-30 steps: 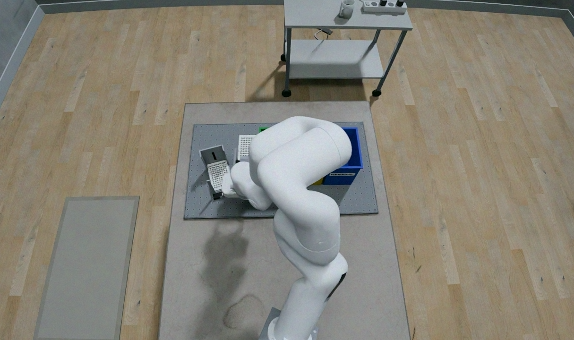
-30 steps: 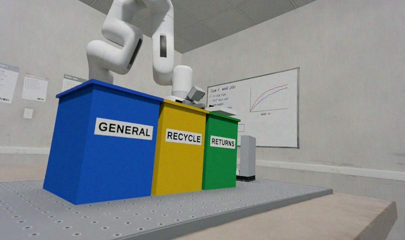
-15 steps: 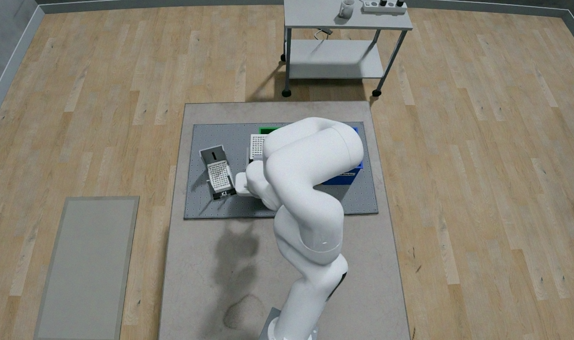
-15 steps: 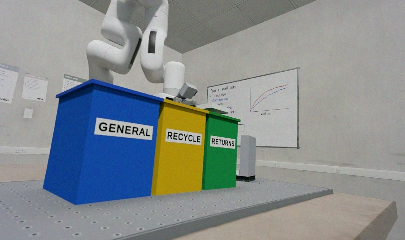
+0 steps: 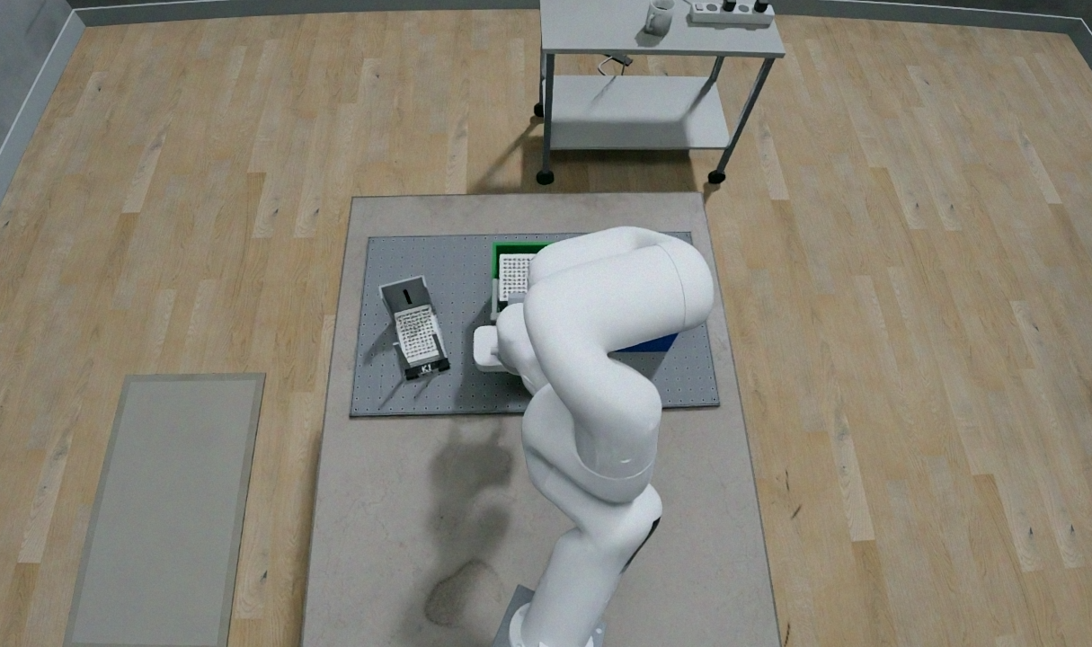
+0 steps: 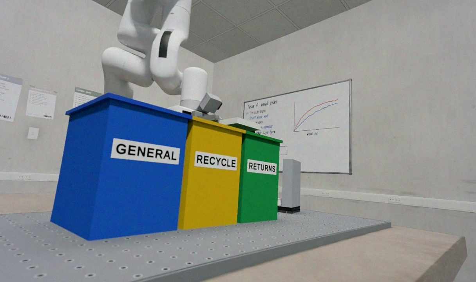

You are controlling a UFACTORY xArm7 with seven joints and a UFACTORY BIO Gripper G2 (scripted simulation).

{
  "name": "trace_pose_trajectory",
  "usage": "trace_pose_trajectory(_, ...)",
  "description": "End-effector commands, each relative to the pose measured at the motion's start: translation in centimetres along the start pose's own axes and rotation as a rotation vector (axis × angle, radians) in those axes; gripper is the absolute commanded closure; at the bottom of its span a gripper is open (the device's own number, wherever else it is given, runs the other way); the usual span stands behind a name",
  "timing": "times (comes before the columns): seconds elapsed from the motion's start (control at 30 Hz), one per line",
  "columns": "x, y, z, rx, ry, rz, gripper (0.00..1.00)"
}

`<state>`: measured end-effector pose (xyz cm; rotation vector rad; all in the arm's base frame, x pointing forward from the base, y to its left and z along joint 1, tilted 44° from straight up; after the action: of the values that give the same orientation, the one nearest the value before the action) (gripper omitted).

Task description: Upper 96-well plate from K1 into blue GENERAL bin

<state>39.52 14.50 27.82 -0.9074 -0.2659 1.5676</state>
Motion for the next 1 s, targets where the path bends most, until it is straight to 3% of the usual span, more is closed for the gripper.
trace_pose_trajectory(0.0,-1.5,-0.2,-0.2,0.001,-0.002,0.002,1.0)
trace_pose_trajectory(0.97,-9.6,-1.1,-1.8,0.0,-0.001,0.002,1.0)
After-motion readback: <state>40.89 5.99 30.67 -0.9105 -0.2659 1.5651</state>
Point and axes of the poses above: the point midway between the two finger pads, its own y axis back along the fingers, its own x axis across the jaws, z = x × y, the point moved 9 cm from there along y, back along the fingers, and after that the axes turned 9 degrees about y, right-handed, at the moved point
